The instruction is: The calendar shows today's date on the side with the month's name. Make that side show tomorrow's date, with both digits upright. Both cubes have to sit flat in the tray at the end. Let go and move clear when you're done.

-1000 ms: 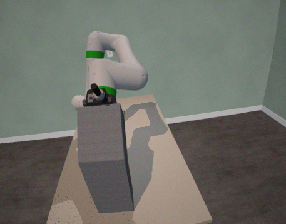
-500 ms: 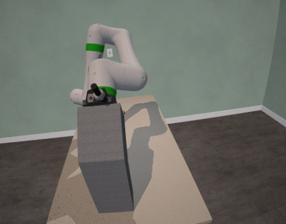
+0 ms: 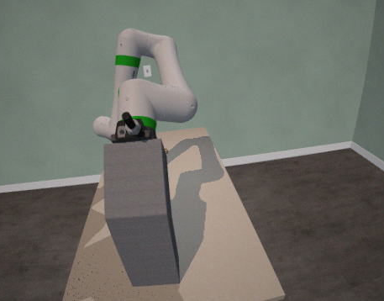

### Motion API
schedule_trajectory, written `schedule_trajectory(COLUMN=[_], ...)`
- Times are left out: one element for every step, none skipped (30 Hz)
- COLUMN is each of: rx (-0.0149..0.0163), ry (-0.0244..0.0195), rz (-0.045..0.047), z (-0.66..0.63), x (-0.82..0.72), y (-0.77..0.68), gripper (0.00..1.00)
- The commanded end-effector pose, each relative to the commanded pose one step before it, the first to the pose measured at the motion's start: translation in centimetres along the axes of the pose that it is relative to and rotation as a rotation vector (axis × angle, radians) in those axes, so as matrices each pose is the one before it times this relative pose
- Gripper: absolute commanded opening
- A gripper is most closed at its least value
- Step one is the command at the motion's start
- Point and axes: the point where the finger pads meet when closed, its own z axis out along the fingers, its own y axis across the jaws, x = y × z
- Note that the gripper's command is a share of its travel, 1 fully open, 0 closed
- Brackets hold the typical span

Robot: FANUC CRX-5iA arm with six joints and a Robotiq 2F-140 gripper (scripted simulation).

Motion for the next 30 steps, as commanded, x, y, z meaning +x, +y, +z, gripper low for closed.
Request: schedule_trajectory(rx=[0.00017, 0.0, 0.0, -0.00019, -0.00117, -0.00258, -0.00379, -0.00423, -0.00362, -0.002, 0.00022, 0.00244, 0.00404, 0.00461, 0.00408, 0.00256, 0.00003, 0.0, 0.0, 0.00001, -0.00023, -0.00141, -0.00329, -0.00522, -0.00661, -0.00697, -0.00607, -0.00395, -0.00099, 0.00224], ry=[0.00004, 0.0, 0.0, -0.00072, -0.00444, -0.01041, -0.01724, -0.02378, -0.02911, -0.03252, -0.0336, -0.03222, -0.02859, -0.02318, -0.0167, -0.0093, 0.00001, 0.0, 0.0, 0.0, -0.0004, -0.00256, -0.0062, -0.0107, -0.01554, -0.02023, -0.02427, -0.02723, -0.02875, -0.02864], rz=[0.00016, 0.0, 0.0, -0.00004, -0.00025, -0.00054, -0.00077, -0.00084, -0.00071, -0.00045, -0.00016, 0.00006, 0.00017, 0.00019, 0.00014, 0.00008, 0.00001, 0.0, 0.0, 0.0, -0.00005, -0.00034, -0.00079, -0.00125, -0.00156, -0.00164, -0.00146, -0.00107, -0.00057, -0.00008], z=[-0.008, 0.0, 0.0, 0.005, 0.033, 0.073, 0.107, 0.119, 0.102, 0.056, -0.006, -0.068, -0.113, -0.129, -0.114, -0.077, -0.034, 0.0, 0.0, -0.006, 0.003, 0.02, 0.046, 0.073, 0.092, 0.096, 0.083, 0.054, 0.013, -0.03], x=[0.006, 0.0, 0.0, 0.0, 0.002, 0.004, 0.008, 0.014, 0.021, 0.028, 0.035, 0.038, 0.037, 0.032, 0.024, 0.058, 0.256, 0.0, 0.0, 0.041, 0.002, 0.009, 0.022, 0.034, 0.041, 0.041, 0.035, 0.025, 0.014, 0.007], y=[-0.012, 0.0, 0.0, 0.005, 0.029, 0.064, 0.094, 0.106, 0.092, 0.053, -0.002, -0.058, -0.099, -0.114, -0.102, -0.064, -0.001, 0.0, 0.0, 0.0, 0.005, 0.034, 0.08, 0.127, 0.161, 0.172, 0.152, 0.102, 0.031, -0.048], gripper=[0.25, 0.25, 0.25, 0.25, 0.25, 0.25, 0.25, 0.25, 0.25, 0.25, 0.25, 0.25, 0.25, 0.25, 0.25, 0.25, 0.25, 0.25, 0.25, 0.25, 0.25, 0.25, 0.25, 0.25, 0.25, 0.25, 0.25, 0.25, 0.25, 0.25])
